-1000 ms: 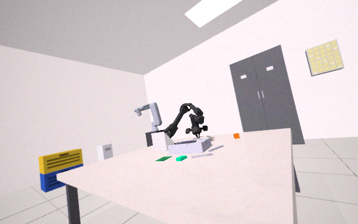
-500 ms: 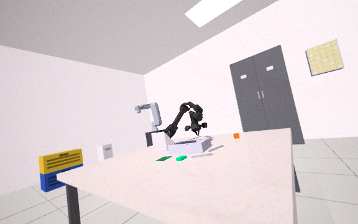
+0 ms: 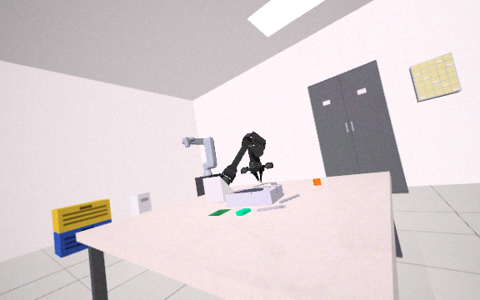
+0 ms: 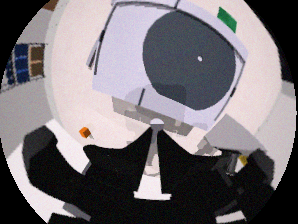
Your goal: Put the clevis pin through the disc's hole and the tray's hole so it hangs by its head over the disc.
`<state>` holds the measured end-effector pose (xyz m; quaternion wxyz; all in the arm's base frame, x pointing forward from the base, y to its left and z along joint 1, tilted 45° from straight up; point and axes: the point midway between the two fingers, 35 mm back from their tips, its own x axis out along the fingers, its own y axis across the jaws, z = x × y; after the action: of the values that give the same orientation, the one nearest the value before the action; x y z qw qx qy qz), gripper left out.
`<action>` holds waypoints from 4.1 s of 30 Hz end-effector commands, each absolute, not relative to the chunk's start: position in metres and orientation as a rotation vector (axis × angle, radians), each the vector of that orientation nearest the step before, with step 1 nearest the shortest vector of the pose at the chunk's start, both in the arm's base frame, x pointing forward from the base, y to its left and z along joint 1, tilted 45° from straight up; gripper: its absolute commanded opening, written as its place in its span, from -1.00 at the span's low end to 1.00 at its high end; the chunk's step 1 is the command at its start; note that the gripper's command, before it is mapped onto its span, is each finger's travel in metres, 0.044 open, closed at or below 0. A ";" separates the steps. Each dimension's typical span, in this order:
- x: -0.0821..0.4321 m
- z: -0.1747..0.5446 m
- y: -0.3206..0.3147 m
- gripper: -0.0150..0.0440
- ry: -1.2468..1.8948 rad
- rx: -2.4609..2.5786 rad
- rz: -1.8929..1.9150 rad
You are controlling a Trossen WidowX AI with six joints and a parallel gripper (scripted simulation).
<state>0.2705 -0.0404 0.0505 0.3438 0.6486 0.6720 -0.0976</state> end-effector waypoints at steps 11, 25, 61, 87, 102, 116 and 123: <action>0.254 -0.022 -0.136 -0.49 1.650 1.607 -0.401; 0.252 -0.021 -0.139 -0.49 1.593 1.573 -0.464; 0.248 -0.012 -0.117 -0.49 1.071 1.230 -0.885; 0.247 -0.014 -0.102 -0.49 0.774 1.017 -1.060; 0.249 -0.023 -0.091 -0.49 0.766 1.014 -1.064; 0.249 -0.024 -0.089 -0.49 0.766 1.014 -1.064; 0.249 -0.023 -0.090 -0.49 0.766 1.014 -1.064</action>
<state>0.2498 -0.0914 -0.0224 0.6773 0.4506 0.3367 -0.4742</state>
